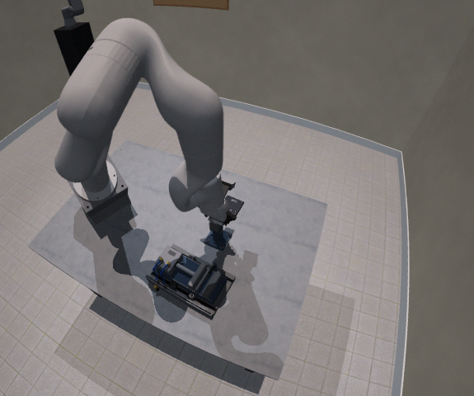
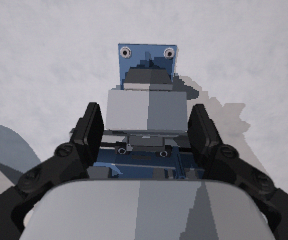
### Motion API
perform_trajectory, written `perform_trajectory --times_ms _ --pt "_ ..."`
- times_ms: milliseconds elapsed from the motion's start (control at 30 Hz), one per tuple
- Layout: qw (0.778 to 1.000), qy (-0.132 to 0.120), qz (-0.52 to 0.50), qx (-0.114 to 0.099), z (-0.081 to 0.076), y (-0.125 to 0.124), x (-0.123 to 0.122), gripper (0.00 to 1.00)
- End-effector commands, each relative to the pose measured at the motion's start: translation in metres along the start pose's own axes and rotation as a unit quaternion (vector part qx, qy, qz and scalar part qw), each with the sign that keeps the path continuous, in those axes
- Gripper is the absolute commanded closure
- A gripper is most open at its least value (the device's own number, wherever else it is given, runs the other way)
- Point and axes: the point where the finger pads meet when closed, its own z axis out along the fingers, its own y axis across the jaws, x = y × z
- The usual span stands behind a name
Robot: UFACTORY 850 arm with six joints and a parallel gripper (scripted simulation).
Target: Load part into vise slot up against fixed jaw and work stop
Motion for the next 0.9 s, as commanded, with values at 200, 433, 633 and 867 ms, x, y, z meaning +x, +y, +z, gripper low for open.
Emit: perform_trajectory --times_ms 200,433,633,867 --pt "1.0 0.028 0.001 -0.01 -0.0001 0.0005 -0.0002 0.11" --pt "0.999 0.04 0.0 -0.011 0.0 0.0009 -0.0007 0.11" --pt "0.999 0.05 0.0 -0.01 0.0 0.0006 -0.0009 0.11" --pt "0.998 0.059 0.0 -0.01 0.0001 0.0006 -0.0012 0.11"
